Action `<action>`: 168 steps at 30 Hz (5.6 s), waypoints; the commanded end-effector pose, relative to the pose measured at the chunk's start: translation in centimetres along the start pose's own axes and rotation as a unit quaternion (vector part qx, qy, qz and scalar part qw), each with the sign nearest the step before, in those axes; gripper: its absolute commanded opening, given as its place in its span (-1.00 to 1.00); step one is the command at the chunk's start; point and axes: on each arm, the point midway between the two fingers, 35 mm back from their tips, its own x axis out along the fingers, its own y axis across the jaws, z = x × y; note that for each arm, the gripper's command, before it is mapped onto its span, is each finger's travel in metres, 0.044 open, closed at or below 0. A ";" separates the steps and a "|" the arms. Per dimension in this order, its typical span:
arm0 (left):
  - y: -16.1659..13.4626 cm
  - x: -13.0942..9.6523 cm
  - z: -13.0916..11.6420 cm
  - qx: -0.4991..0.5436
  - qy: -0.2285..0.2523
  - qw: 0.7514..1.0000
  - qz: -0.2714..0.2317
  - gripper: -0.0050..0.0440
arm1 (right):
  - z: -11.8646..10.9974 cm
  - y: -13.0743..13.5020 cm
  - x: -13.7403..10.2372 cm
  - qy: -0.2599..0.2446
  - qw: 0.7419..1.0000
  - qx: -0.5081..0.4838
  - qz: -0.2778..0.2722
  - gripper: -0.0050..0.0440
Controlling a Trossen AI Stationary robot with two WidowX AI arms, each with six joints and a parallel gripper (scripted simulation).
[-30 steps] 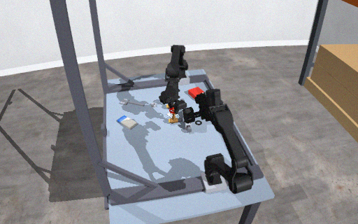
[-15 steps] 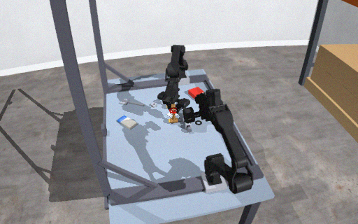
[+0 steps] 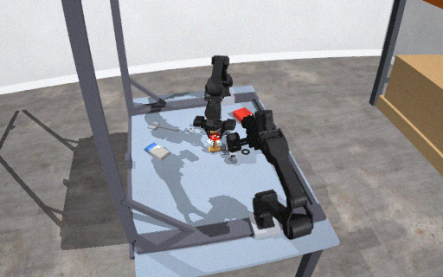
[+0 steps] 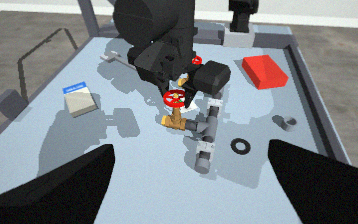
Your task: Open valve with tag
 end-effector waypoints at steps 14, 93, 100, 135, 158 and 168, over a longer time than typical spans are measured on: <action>0.1 -1.8 0.1 -0.059 -0.018 0.998 0.001 0.07 | 0.5 0.0 -0.3 -0.008 1.000 -0.001 0.001 0.84; 0.2 -1.5 0.1 -0.890 -0.013 0.456 -0.007 0.07 | 0.5 0.0 -0.3 -0.008 1.000 -0.001 0.001 0.84; 0.2 -1.5 0.1 -0.919 -0.013 0.395 -0.008 0.07 | 0.5 0.0 -0.3 -0.008 1.000 -0.001 0.001 0.84; 0.2 -1.0 0.3 -0.931 -0.011 0.365 -0.005 0.74 | 0.5 0.0 -0.3 -0.008 1.000 -0.001 0.001 0.84; -1.9 -6.1 0.4 -0.685 -0.084 0.724 0.001 0.74 | 3.9 0.0 -1.6 -0.011 1.000 -0.001 0.000 0.84; -2.0 -6.7 0.0 -0.516 -0.074 0.853 0.016 0.74 | 3.9 0.0 -1.6 -0.011 1.000 -0.001 0.000 0.84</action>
